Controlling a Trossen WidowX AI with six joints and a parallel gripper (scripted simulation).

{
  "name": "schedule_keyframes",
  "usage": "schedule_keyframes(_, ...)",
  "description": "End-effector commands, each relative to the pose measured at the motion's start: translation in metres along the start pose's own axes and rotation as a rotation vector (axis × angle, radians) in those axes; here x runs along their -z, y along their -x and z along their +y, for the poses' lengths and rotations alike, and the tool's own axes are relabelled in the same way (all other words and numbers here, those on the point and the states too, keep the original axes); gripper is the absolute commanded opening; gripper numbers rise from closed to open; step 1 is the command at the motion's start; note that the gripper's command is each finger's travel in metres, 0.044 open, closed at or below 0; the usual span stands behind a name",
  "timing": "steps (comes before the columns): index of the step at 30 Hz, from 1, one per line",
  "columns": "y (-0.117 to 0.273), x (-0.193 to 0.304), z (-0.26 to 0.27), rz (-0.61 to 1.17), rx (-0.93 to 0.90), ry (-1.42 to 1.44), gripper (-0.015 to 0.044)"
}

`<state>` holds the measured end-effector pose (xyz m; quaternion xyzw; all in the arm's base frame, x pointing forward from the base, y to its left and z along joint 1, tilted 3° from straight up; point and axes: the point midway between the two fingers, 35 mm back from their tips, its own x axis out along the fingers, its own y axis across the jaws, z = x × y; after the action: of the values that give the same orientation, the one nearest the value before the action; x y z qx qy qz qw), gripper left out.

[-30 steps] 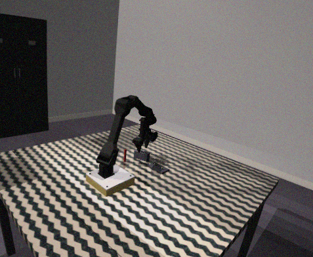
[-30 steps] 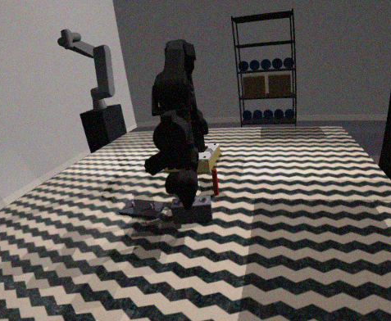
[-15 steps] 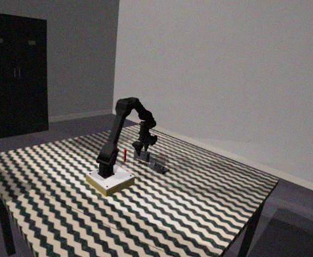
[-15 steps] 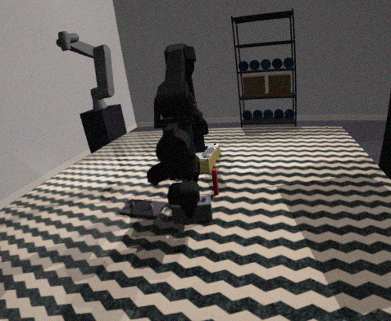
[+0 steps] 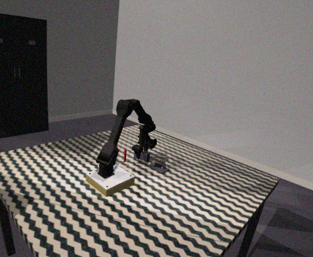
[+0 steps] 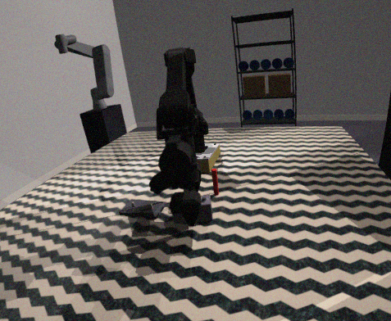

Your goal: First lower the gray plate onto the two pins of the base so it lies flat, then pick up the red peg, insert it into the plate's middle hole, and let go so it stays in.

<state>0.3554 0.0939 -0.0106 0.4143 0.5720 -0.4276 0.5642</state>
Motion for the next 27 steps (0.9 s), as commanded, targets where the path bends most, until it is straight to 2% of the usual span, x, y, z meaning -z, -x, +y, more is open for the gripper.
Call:
schedule_keyframes(1,-0.005,0.001,-0.002,0.006,0.004,-0.004,0.0414)
schedule_keyframes(11,-0.005,0.001,-0.002,0.006,0.004,-0.004,0.0151)
schedule_keyframes(18,-0.005,0.001,-0.002,0.006,0.004,-0.004,0.0105)
schedule_keyframes(22,-0.001,0.001,-0.001,0.006,0.004,-0.004,0.0000)
schedule_keyframes(27,0.014,0.001,0.002,0.006,0.003,-0.004,0.0000)
